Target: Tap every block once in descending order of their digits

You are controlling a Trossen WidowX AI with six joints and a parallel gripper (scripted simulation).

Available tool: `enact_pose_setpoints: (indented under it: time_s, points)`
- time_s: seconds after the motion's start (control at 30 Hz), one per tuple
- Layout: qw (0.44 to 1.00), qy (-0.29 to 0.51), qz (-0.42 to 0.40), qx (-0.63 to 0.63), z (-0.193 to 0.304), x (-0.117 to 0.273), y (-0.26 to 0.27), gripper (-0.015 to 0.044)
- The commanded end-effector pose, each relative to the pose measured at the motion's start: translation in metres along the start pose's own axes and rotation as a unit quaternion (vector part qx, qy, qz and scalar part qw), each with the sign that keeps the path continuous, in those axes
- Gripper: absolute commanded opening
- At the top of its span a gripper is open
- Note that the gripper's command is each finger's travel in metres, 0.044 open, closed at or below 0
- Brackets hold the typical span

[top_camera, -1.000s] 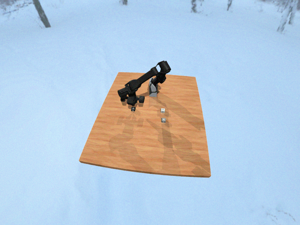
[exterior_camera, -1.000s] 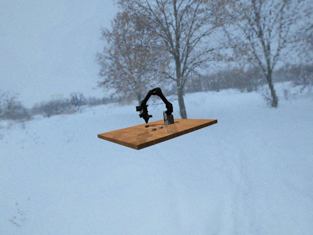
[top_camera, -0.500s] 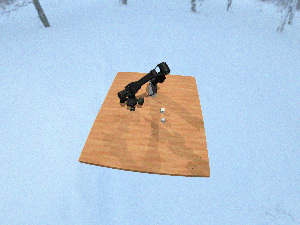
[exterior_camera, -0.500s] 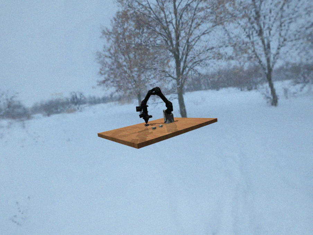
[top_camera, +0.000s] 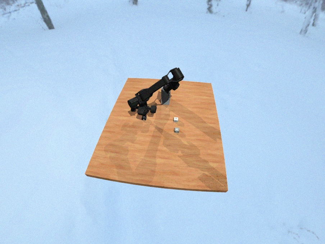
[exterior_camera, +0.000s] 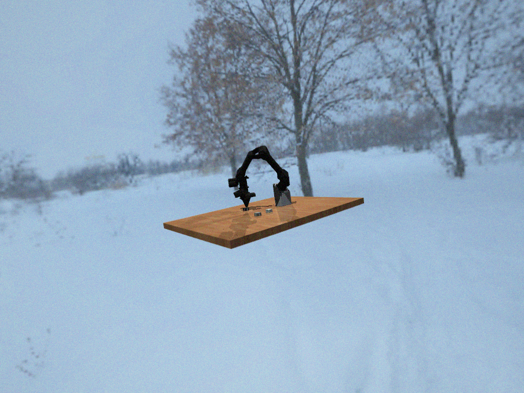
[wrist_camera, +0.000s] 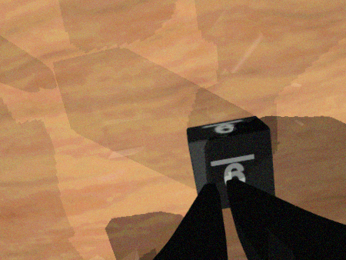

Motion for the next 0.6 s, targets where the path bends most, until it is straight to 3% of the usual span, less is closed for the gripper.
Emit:
enact_pose_setpoints:
  time_s: [0.0, 0.13, 0.3, 0.57]
  points:
    - [1.000, -0.007, 0.005, 0.004, -0.002, 0.019, -0.001, 0.0020]
    - [1.000, -0.007, 0.006, 0.004, -0.003, 0.022, -0.001, 0.0020]
    - [1.000, -0.007, 0.007, 0.004, -0.002, 0.097, -0.001, 0.0020]
    - [1.000, -0.007, 0.012, 0.002, -0.005, 0.105, 0.022, 0.0020]
Point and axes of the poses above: the point midway between the two fingers, 35 mm back from their tips, its own x axis back along the fingers, its own y axis across the jaws, z = x × y, the point moved 4 cm from there along x, back along the fingers, and after that the axes turned 11 degrees about -x, right-handed, at the moved point
